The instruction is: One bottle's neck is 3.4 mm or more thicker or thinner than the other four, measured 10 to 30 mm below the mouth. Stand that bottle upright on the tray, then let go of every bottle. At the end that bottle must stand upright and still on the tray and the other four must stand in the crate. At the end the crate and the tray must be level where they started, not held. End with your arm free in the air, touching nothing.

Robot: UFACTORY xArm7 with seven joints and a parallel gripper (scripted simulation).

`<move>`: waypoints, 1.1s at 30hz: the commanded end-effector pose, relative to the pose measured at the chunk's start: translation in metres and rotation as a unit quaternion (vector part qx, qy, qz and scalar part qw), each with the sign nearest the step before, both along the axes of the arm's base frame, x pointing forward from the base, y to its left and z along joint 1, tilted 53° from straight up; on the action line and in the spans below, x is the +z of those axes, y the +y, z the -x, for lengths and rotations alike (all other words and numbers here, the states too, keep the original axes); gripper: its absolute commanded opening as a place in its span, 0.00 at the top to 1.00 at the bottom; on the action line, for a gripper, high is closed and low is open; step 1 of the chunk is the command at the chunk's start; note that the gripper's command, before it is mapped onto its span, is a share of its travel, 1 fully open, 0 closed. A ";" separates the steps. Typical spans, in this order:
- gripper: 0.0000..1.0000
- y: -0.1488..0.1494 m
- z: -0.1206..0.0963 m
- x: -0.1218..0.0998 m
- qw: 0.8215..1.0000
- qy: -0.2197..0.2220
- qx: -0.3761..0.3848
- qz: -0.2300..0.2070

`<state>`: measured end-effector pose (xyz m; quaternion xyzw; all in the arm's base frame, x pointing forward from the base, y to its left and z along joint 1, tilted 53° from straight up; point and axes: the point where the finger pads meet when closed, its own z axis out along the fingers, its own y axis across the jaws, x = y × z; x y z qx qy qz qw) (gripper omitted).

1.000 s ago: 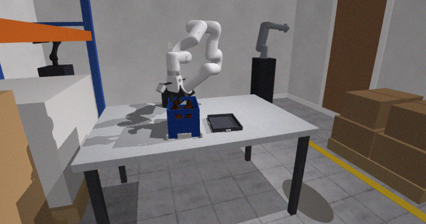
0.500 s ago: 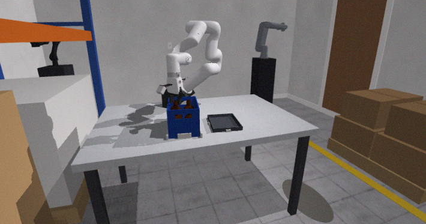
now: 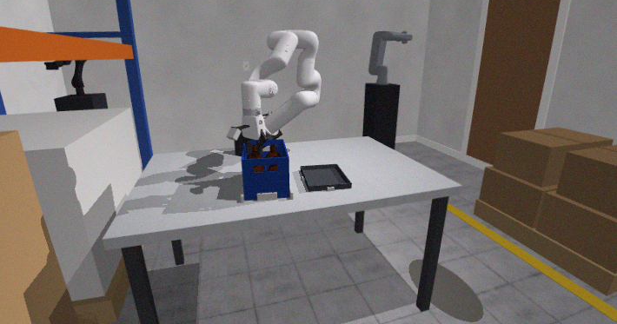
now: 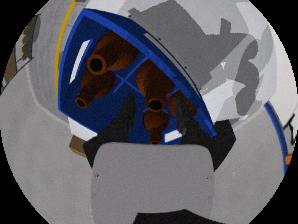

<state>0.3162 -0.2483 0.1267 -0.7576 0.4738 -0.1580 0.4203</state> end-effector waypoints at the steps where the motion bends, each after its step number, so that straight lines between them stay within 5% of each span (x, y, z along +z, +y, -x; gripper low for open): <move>1: 0.35 0.001 -0.004 -0.003 1.000 0.000 -0.002 0.001; 33: 0.35 0.005 -0.009 -0.008 1.000 0.000 -0.002 0.001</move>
